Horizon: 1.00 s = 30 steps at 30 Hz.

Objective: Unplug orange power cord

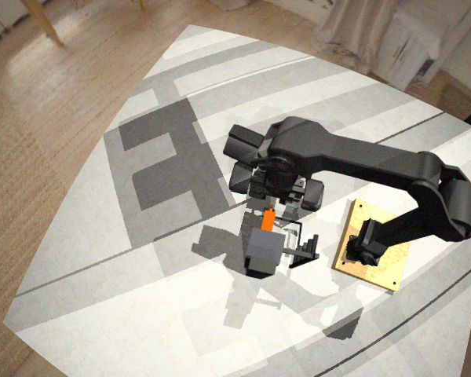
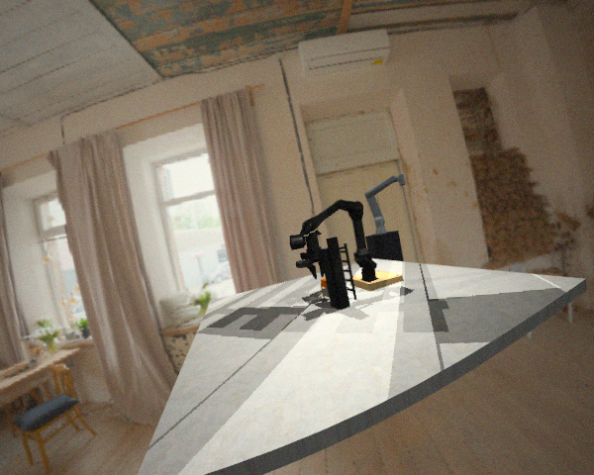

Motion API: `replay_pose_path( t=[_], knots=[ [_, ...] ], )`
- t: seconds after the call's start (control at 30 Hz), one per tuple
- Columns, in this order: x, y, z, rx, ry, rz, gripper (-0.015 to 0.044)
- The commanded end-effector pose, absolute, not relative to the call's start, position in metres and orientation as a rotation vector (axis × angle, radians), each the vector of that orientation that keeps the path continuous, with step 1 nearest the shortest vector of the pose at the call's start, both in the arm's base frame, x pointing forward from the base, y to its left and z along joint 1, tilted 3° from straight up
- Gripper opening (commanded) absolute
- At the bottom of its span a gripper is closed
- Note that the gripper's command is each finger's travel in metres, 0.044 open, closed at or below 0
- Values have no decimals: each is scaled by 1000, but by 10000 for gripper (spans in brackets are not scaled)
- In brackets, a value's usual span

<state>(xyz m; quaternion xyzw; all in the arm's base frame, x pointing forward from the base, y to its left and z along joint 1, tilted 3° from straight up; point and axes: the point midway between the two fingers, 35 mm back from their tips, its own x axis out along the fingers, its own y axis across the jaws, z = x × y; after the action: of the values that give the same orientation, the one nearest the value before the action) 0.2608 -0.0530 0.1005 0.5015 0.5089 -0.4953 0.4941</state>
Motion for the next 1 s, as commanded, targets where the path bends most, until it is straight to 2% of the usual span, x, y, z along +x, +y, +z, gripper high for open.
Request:
replay_pose_path(
  t=[0.0,0.97],
  knots=[
    [260,-52,100,1198,1247,-1203,160],
    [258,-11,100,1201,1250,-1201,160]
  ],
)
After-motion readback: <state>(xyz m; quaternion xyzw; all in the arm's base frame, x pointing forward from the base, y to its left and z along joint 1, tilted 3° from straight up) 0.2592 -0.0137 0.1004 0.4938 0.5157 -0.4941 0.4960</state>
